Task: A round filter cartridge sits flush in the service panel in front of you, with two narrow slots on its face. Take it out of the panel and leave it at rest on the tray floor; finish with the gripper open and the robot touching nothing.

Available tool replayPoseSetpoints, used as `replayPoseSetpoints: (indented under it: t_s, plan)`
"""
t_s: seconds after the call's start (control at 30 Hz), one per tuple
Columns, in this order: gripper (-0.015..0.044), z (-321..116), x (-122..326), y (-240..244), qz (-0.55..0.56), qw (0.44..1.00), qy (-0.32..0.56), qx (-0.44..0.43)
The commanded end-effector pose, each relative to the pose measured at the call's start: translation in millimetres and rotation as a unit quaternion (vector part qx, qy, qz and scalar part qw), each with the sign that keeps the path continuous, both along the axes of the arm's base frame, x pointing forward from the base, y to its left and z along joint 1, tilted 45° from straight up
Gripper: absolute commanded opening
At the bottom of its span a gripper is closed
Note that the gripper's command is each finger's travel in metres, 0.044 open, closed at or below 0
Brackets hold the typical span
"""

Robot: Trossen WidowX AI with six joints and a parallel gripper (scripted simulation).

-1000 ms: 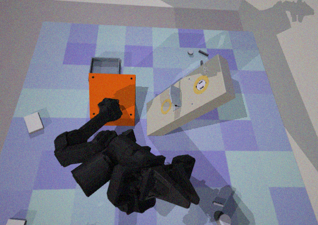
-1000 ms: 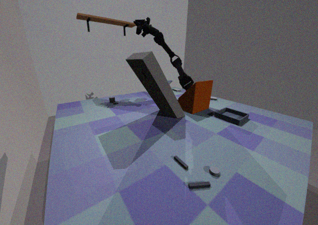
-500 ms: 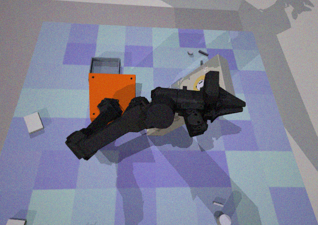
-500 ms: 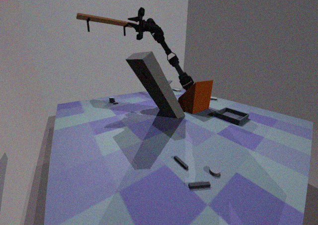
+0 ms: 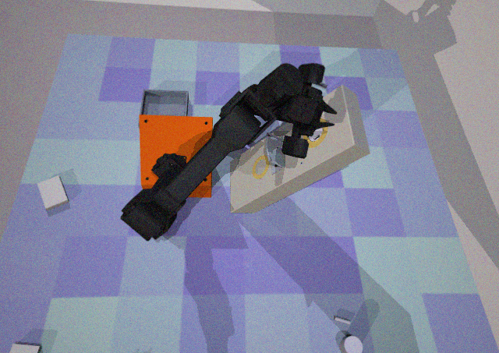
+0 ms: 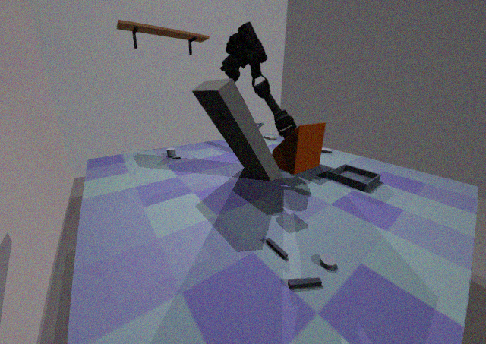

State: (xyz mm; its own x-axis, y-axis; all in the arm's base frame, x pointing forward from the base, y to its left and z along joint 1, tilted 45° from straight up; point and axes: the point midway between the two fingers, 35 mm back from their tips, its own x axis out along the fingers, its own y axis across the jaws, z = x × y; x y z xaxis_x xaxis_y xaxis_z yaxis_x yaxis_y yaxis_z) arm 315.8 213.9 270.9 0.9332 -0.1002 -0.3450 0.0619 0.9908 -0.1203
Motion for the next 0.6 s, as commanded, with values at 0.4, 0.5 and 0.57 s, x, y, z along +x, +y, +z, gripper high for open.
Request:
replayPoseSetpoints:
  t_s: [0.4,0.5,0.57]
  plan:
    - [0.0102,-107.6,-47.0,-23.2,0.041,0.926,0.114,-0.358]
    - [0.0102,-107.7,-46.8,-23.3,0.041,0.926,0.114,-0.358]
    - [0.0102,-108.7,-45.2,-23.7,0.041,0.926,0.115,-0.358]
